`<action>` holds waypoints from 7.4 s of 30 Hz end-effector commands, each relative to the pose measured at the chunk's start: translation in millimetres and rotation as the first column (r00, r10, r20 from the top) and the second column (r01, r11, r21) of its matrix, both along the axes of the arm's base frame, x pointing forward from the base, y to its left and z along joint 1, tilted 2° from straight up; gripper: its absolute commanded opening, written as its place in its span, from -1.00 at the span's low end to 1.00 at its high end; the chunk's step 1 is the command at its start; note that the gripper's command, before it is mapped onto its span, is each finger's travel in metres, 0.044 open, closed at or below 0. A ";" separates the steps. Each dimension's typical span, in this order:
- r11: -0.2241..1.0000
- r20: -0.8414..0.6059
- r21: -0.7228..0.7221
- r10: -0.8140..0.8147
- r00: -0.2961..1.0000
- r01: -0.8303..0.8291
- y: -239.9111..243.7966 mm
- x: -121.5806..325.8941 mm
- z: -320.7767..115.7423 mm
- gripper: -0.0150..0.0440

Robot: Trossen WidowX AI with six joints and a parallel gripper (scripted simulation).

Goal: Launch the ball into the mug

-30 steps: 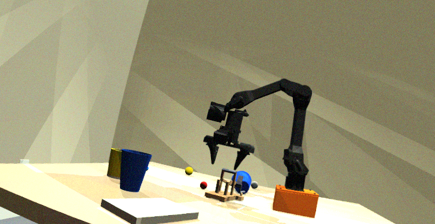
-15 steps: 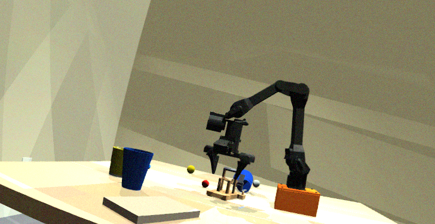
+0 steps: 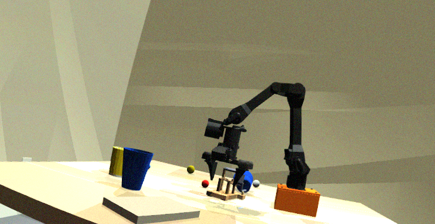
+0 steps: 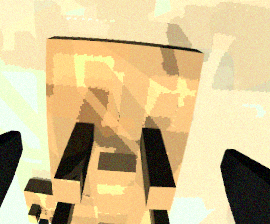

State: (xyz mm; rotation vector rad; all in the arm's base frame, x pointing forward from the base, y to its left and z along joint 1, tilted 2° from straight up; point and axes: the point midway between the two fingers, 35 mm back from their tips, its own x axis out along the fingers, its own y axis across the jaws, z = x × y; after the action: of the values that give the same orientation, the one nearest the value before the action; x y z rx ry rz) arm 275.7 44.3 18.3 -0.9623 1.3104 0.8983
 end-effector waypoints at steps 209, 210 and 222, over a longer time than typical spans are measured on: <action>0.858 -0.005 0.035 -0.513 0.859 0.512 24.6 85.4 38.3 -0.49; 0.850 -0.006 0.036 -0.526 0.850 0.526 24.6 85.4 38.2 -0.49; 0.581 -0.021 0.050 -0.813 0.582 0.813 19.9 87.9 36.1 -0.49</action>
State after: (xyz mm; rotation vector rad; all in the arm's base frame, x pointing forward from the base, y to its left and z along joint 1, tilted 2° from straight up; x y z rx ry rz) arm 362.4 66.9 54.1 -0.2877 1.4919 0.2652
